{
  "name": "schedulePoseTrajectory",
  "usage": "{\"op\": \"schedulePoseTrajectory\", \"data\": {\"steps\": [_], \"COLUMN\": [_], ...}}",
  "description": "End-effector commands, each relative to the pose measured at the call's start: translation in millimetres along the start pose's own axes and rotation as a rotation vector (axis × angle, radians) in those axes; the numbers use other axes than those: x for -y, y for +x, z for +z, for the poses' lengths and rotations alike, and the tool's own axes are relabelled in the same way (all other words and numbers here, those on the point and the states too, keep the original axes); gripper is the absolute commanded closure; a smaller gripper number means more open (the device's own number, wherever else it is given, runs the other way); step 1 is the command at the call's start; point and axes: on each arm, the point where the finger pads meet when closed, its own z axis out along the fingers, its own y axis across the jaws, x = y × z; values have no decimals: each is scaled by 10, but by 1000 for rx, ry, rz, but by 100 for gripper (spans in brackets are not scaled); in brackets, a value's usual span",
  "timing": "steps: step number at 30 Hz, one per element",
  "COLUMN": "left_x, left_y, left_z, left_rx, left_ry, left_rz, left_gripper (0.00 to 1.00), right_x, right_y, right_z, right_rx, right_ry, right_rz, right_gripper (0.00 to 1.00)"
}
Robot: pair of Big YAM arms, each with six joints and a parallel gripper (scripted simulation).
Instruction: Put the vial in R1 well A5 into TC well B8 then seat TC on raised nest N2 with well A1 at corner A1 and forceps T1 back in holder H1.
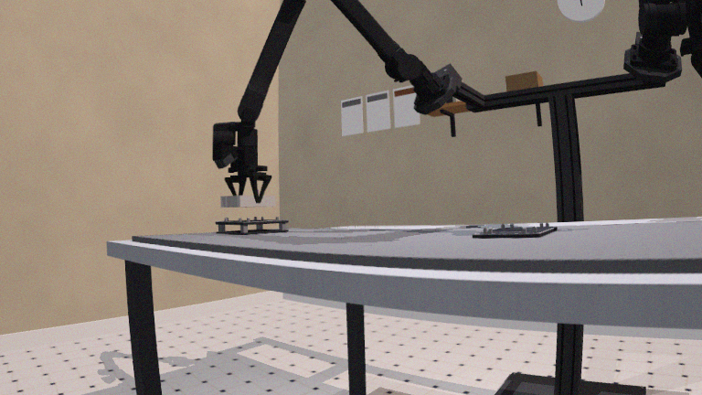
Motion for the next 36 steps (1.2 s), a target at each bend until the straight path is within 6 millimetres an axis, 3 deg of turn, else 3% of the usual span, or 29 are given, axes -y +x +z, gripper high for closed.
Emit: {"op": "schedulePoseTrajectory", "data": {"steps": [1,3,6,11,36], "left_x": [-30,-30,-30,-30,-30], "left_y": [-68,-68,-68,-68,-68], "left_z": [-19,-19,-19,-19,-19], "left_rx": [12,12,12,12,12], "left_ry": [-6,-6,-6,-6,-6], "left_rz": [-15,-15,-15,-15,-15], "left_gripper": [77,77,77,77,77], "right_x": [38,-60,-27,-78,-113], "right_y": [-22,-40,-7,-135,-123], "right_z": [54,32,1,-86,-93], "right_rx": [3,8,3,27,24], "right_ry": [3,-3,3,10,12], "right_rz": [-20,-28,-21,-27,-10], "right_gripper": [100,100,100,100,100]}}
